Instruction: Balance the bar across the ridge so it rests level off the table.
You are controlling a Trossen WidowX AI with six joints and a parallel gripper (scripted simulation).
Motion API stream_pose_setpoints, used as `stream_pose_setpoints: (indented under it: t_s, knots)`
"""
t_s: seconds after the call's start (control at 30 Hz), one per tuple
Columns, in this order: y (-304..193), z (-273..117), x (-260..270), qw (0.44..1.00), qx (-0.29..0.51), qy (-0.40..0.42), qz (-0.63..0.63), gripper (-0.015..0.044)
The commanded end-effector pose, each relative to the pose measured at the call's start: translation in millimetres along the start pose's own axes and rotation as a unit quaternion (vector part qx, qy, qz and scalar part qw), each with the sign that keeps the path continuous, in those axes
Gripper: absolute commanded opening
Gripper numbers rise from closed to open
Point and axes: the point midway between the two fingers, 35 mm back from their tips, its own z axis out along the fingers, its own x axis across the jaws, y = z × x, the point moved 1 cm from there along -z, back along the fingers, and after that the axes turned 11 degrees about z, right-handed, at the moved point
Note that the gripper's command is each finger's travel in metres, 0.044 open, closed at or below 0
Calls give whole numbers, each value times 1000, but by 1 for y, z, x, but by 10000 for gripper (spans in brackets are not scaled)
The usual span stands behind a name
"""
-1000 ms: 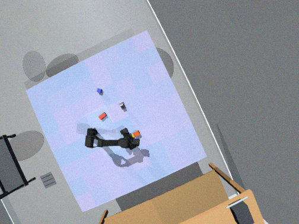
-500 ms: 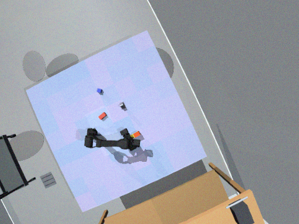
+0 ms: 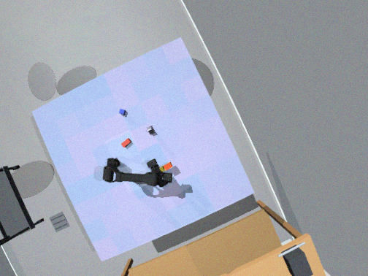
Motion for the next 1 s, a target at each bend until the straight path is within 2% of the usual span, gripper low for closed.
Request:
stream_pose_setpoints:
  t_s: [0.0,0.47,0.97]
  knots:
    - [1,-14,-1,1000,5,0,2,0]
    - [5,-43,-3,1000,5,0,1,0]
    - [-14,-44,-57,990,6,-2,-141,0]
